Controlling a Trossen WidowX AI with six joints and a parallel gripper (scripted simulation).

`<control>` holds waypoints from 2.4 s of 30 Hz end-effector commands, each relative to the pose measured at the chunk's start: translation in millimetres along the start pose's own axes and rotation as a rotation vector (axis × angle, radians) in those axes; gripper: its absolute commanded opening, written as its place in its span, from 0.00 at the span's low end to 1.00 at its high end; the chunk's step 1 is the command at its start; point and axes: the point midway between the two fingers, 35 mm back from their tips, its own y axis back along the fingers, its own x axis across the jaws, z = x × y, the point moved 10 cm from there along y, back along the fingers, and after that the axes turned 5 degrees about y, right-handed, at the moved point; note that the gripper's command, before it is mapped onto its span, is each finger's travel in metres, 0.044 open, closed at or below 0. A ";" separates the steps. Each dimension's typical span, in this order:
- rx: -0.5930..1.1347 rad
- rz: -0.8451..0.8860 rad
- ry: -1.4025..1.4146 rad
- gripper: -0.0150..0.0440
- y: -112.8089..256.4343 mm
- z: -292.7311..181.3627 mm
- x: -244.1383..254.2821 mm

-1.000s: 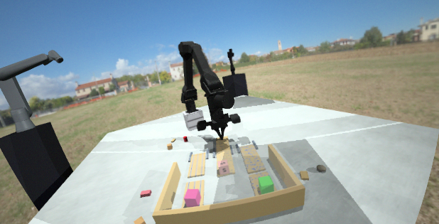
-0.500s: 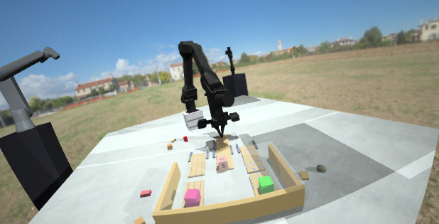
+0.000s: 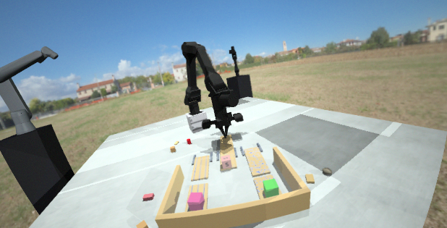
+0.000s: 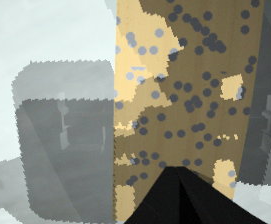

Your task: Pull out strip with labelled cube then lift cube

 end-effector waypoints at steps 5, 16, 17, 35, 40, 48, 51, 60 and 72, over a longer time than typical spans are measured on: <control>0.027 -0.007 0.003 0.25 -3.8 -18.1 -0.1; 0.029 -0.006 0.003 0.25 -3.6 -33.7 1.7; 0.029 -0.006 0.003 0.25 -3.6 -34.0 1.7; 0.029 -0.006 0.003 0.25 -3.6 -34.0 1.7; 0.009 -0.001 0.004 0.25 8.7 -27.6 4.7; 0.027 -0.006 0.003 0.25 42.3 -24.5 5.4; 0.026 -0.006 0.003 0.39 41.0 -10.9 3.7; 0.023 -0.007 0.003 0.79 43.5 21.3 -2.7; 0.019 -0.008 0.003 1.00 48.2 61.7 -9.6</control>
